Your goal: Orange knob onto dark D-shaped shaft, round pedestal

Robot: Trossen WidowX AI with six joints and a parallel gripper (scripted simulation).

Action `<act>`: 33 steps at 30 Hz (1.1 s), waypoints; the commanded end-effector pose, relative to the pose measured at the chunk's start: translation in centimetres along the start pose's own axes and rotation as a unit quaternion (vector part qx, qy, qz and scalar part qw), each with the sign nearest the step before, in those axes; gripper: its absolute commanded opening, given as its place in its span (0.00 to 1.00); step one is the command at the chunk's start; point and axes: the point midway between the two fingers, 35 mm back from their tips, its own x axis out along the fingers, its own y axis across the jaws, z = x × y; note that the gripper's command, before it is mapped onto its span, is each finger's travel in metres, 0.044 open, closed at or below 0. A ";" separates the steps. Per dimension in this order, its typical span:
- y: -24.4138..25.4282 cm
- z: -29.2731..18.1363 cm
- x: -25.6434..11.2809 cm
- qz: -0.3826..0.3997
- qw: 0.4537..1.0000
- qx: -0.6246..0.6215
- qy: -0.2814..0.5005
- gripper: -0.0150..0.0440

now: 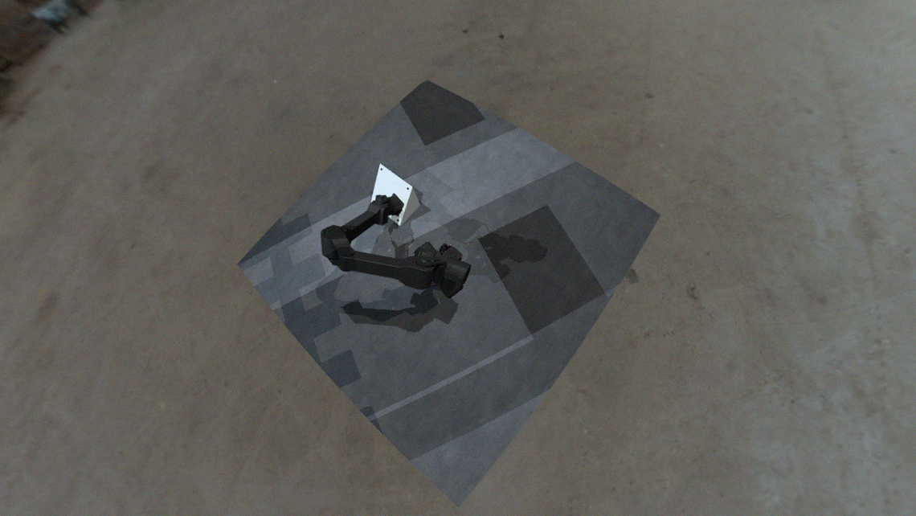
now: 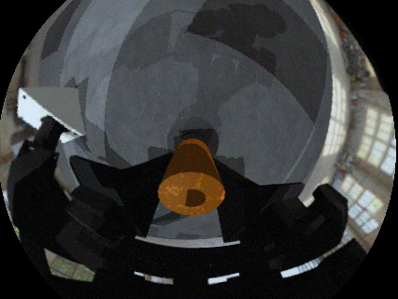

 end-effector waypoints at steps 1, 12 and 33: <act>-0.1 -0.1 -0.3 -0.001 1.000 0.001 0.000 0.25; 0.0 0.0 0.0 -0.001 0.995 -0.104 0.000 0.25; -0.1 -0.1 -0.3 -0.001 0.991 -0.132 0.000 0.25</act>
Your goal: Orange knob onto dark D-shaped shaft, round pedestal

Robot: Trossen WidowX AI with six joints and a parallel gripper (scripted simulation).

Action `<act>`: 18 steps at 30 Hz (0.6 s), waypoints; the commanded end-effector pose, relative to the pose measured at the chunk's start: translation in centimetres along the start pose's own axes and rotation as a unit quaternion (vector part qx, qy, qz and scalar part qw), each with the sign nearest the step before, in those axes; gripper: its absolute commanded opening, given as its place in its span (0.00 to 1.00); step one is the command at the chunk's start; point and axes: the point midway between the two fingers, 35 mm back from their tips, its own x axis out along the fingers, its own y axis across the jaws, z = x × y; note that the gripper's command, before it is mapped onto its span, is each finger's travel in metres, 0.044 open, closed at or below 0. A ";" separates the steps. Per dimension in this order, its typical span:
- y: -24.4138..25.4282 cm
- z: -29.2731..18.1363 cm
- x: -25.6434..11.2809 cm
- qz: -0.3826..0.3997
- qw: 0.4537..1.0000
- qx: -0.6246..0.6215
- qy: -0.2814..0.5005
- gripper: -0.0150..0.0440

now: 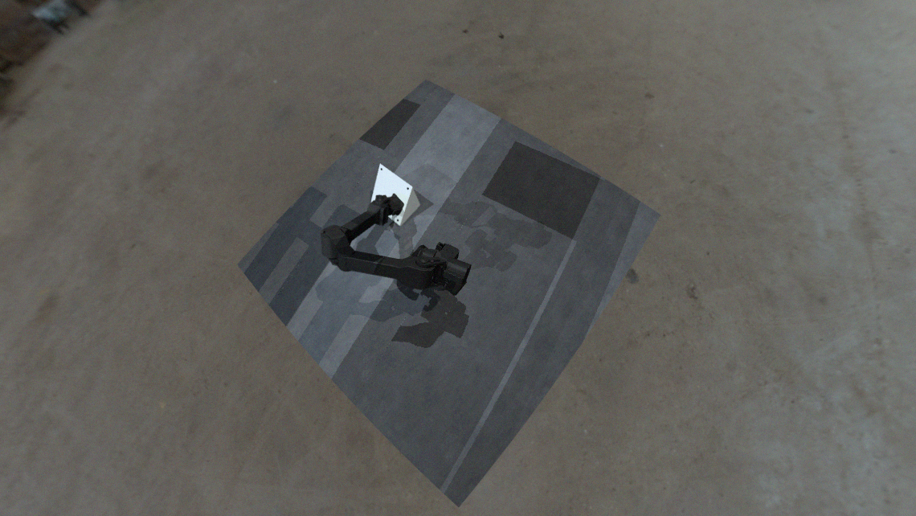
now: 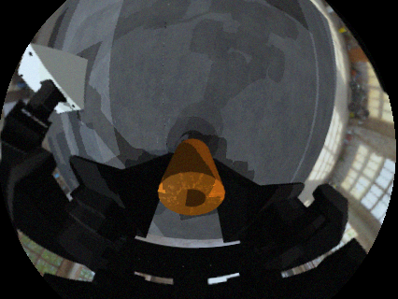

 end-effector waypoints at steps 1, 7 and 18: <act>0.0 -0.1 -0.2 -0.001 0.999 -0.036 0.000 0.25; 0.1 0.0 0.0 -0.001 0.995 -0.096 0.000 0.25; -0.1 0.0 0.2 -0.001 0.995 -0.096 0.000 0.25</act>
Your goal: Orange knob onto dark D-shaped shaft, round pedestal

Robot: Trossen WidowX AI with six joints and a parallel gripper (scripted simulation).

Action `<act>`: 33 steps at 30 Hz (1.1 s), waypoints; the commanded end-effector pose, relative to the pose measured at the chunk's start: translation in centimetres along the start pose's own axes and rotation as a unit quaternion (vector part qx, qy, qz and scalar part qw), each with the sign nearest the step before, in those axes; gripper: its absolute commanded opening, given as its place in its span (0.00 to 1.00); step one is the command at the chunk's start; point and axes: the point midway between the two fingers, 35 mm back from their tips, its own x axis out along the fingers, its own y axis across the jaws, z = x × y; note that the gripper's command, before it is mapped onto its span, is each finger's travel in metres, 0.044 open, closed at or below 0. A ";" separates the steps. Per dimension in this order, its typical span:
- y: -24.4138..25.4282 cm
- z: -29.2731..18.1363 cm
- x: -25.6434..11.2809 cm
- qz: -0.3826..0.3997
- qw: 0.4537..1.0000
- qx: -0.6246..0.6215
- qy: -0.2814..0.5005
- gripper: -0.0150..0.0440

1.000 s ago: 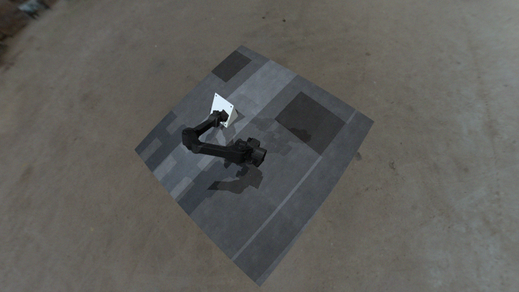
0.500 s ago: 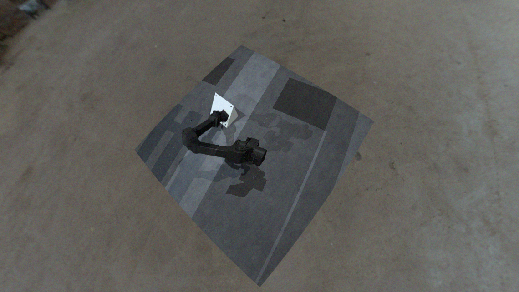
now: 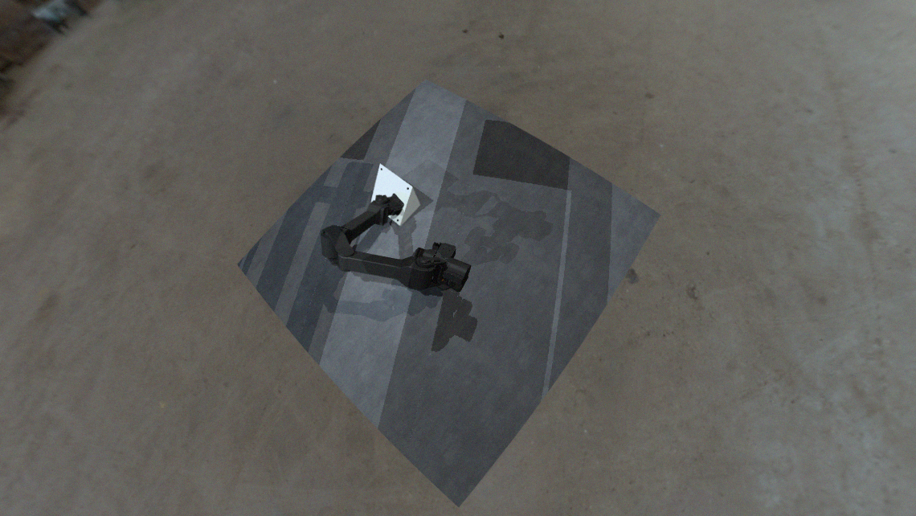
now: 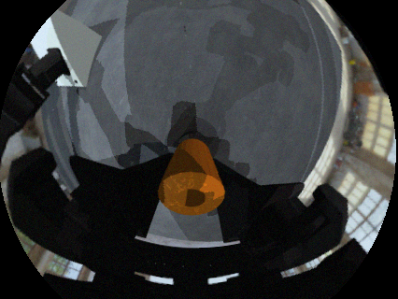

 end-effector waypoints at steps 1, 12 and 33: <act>-0.1 0.0 0.0 -0.001 1.000 -0.001 0.001 0.25; -0.1 -0.1 -0.4 -0.001 0.998 -0.066 0.001 0.25; -0.1 0.0 0.1 -0.001 0.994 -0.106 0.001 0.25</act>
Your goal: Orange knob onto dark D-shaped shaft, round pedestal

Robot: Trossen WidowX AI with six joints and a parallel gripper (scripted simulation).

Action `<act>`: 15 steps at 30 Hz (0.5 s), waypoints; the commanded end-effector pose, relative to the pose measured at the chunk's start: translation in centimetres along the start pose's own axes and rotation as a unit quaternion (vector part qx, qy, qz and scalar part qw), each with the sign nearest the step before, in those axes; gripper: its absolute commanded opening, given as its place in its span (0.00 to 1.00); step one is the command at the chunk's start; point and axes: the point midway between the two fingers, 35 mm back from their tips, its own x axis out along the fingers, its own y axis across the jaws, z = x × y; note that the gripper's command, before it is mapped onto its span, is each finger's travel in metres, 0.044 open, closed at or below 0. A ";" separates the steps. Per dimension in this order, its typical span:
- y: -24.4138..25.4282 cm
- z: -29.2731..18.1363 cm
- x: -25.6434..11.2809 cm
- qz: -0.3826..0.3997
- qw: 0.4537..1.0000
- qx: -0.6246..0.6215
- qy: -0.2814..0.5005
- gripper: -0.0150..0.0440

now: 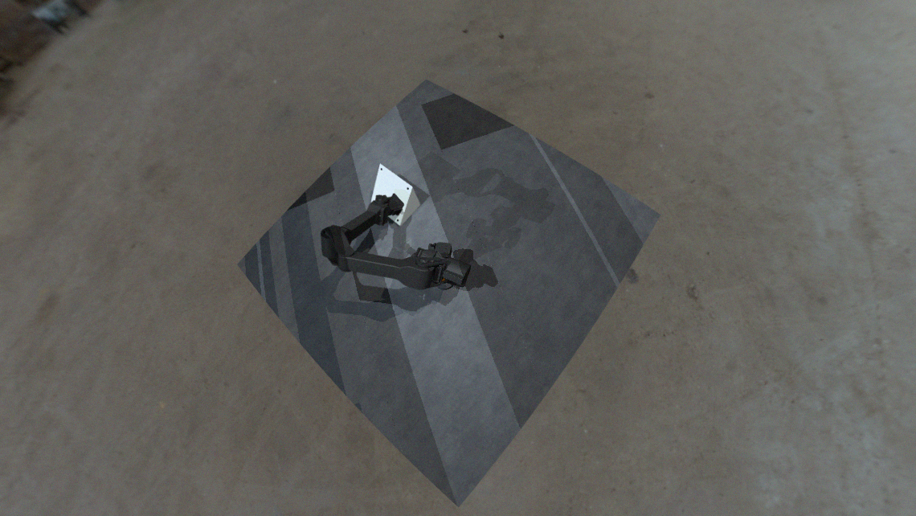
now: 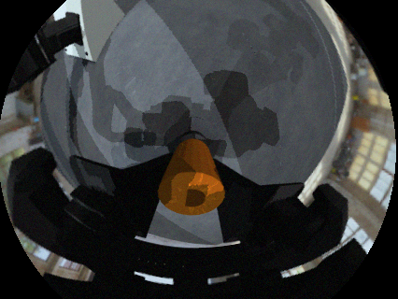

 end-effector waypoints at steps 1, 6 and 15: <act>-0.1 0.0 -0.1 -0.001 1.000 -0.001 0.001 0.25; 0.0 -0.1 -0.5 -0.001 1.000 -0.001 0.001 0.25; 0.0 0.0 -0.2 -0.001 0.994 -0.105 0.001 0.25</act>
